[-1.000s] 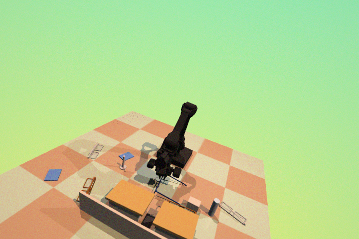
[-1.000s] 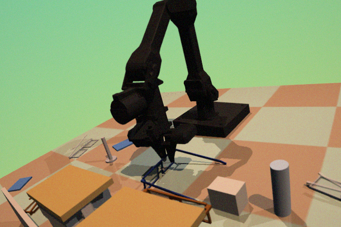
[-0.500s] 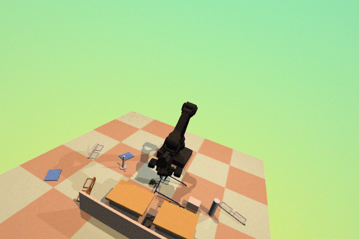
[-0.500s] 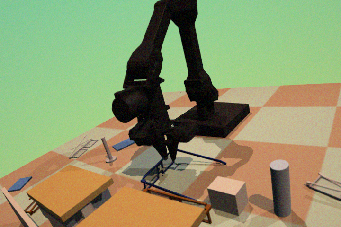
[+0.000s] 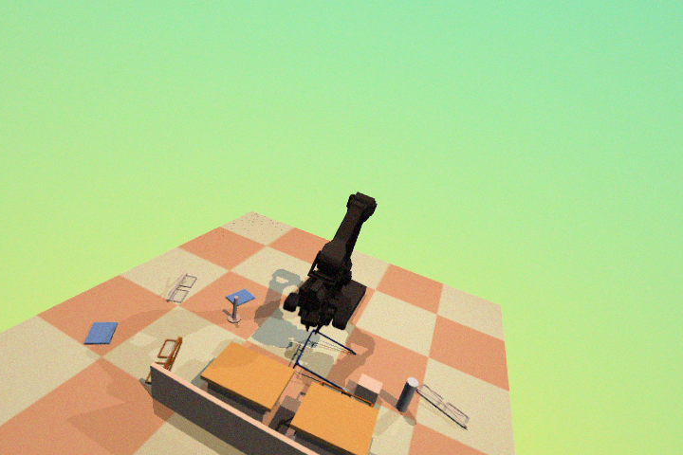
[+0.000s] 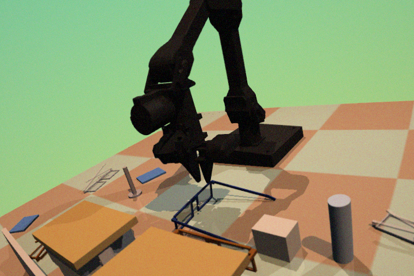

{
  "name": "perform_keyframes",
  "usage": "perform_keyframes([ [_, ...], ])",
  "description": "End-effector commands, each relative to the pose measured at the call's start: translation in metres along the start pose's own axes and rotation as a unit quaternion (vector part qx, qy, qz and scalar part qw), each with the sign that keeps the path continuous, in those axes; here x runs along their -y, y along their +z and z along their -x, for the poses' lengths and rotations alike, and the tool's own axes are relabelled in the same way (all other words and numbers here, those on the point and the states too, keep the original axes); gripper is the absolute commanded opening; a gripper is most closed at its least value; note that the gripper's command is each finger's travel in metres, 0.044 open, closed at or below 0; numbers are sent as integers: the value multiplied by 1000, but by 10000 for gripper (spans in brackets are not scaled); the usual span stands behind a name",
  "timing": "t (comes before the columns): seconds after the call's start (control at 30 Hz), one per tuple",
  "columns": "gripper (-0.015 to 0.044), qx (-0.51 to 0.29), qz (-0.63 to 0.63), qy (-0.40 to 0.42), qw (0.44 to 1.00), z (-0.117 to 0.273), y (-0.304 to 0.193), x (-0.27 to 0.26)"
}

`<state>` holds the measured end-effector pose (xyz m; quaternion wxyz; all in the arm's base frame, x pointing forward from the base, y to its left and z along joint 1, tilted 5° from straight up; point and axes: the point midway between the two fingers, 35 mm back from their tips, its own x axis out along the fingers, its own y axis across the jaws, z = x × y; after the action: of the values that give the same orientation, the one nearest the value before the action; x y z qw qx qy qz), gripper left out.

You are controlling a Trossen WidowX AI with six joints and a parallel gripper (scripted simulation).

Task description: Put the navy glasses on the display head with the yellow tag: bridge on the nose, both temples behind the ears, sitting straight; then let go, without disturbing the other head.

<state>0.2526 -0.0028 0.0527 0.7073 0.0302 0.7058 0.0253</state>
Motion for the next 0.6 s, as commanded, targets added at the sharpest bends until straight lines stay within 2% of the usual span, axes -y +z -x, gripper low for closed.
perform_keyframes([
  [0.0,107,10,2,1,1000,24,3,4],
  [0.07,107,10,2,1,1000,24,3,4],
  [0.2,200,13,-1,-1,1000,17,4,4],
  [0.5,200,11,3,1,1000,22,4,-1],
  [0.57,147,11,3,1,1000,22,4,-1],
])
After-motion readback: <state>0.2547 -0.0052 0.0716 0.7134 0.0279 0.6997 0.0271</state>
